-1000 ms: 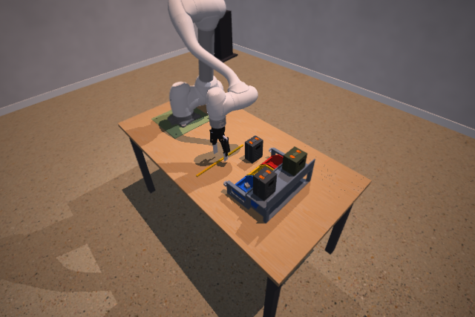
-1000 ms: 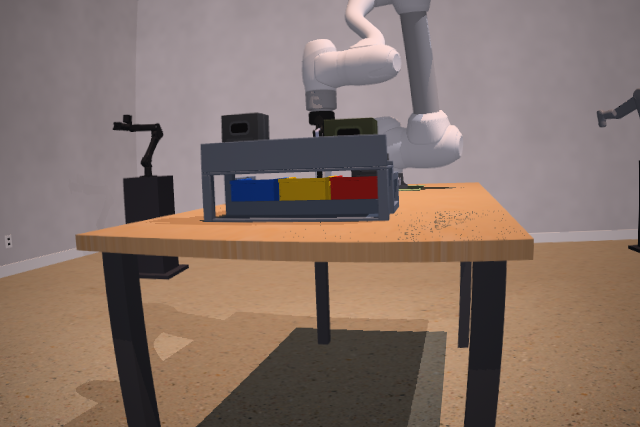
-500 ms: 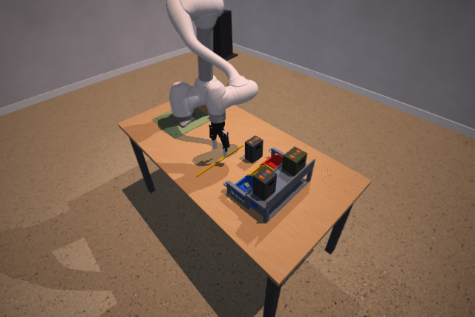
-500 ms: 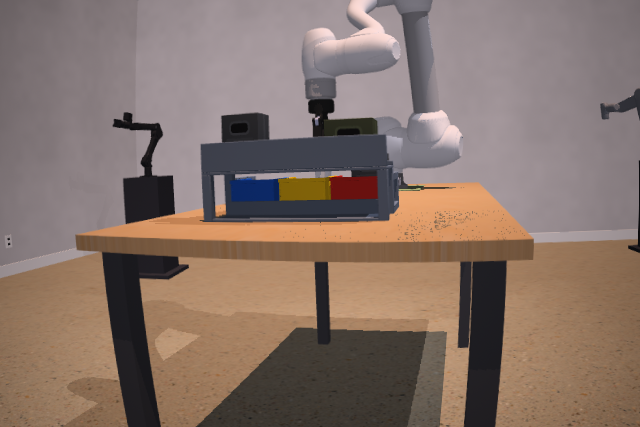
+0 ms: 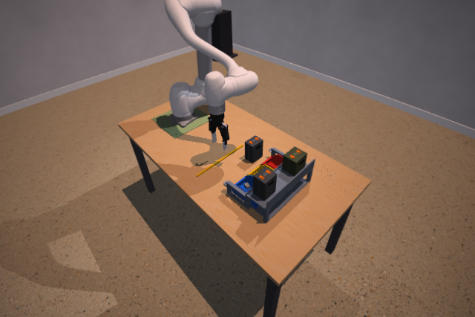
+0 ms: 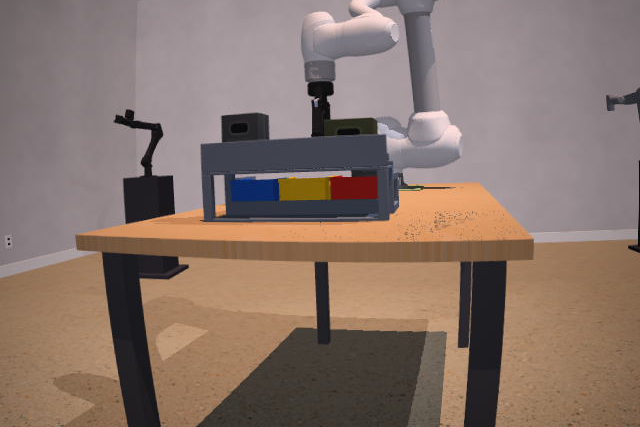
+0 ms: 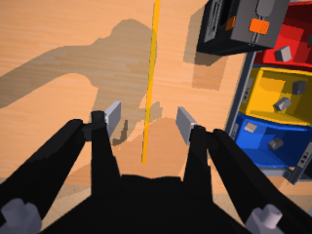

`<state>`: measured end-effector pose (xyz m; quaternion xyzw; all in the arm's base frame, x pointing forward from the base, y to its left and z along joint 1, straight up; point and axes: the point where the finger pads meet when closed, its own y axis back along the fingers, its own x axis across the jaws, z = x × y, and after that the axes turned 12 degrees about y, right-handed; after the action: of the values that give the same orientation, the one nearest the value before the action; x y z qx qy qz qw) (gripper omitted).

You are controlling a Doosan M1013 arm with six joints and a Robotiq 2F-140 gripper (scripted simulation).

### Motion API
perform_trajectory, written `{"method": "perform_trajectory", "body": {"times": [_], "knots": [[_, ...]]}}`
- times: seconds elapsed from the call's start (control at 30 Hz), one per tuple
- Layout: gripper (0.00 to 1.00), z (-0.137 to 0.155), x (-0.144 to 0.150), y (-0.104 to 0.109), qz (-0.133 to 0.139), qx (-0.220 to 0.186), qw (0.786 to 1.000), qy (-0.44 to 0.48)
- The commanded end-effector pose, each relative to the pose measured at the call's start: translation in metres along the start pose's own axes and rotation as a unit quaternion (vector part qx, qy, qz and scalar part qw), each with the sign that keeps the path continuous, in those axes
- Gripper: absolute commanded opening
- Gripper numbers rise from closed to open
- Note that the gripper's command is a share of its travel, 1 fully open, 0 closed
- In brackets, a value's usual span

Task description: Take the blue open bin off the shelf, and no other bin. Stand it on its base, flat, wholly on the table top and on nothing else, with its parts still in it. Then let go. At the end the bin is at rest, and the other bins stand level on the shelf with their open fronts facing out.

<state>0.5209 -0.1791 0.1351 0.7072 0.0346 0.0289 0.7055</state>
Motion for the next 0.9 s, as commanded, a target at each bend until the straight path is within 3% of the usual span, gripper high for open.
{"method": "perform_trajectory", "body": {"times": [0.0,0.13,0.87], "knots": [[0.57,0.000,0.000,0.006,0.000,0.000,1.000,0.000],[0.57,0.000,0.000,0.028,0.000,0.000,1.000,0.000],[0.57,0.000,0.000,0.018,0.000,0.000,1.000,0.000]]}}
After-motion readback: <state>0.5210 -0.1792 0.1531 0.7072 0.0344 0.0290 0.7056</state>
